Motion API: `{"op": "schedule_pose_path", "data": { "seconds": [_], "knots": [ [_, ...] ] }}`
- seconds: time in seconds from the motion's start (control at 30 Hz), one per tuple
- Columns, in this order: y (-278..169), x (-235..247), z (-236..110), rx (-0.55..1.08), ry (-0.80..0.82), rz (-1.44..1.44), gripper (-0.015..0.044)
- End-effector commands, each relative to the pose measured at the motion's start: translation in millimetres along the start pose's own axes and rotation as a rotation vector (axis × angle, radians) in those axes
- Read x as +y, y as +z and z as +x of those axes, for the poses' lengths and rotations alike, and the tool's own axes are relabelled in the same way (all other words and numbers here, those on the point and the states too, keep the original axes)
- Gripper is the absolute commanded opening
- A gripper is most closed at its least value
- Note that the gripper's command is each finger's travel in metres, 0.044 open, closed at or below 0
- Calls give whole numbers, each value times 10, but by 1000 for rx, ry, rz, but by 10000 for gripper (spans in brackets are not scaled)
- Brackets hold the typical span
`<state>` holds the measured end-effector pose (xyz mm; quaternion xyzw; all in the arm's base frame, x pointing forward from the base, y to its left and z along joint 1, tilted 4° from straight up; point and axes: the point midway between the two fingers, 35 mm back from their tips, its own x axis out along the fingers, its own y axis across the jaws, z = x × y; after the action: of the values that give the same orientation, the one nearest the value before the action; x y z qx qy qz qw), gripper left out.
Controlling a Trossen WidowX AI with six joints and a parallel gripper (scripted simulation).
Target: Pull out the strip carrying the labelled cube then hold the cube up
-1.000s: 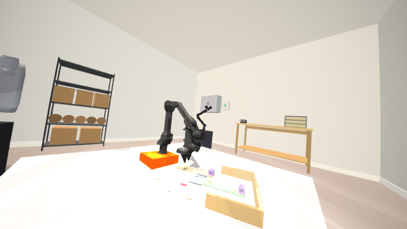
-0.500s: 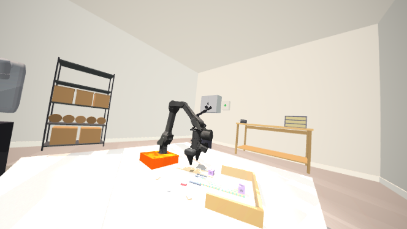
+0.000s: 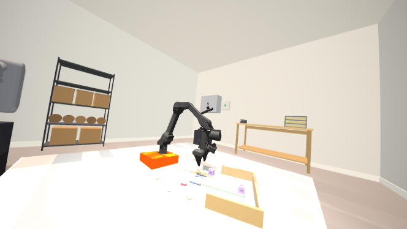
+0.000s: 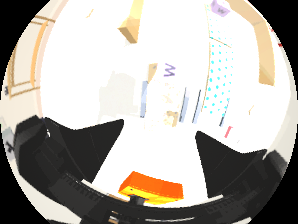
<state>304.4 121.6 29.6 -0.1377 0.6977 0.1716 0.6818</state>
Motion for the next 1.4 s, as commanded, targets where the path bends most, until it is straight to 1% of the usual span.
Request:
{"op": "schedule_pose_path", "data": {
  "seconds": [0.0, 0.5, 0.73, 0.77, 1.37],
  "knots": [
    [149, -2, -33, -5, -2, 4, 440],
    [655, -5, -136, -10, -3, 4, 440],
    [662, -6, -49, -10, -2, 4, 256],
    [663, -6, -33, -10, -2, 4, 250],
    [669, -6, 262, -10, -2, 4, 250]
  ]
}}
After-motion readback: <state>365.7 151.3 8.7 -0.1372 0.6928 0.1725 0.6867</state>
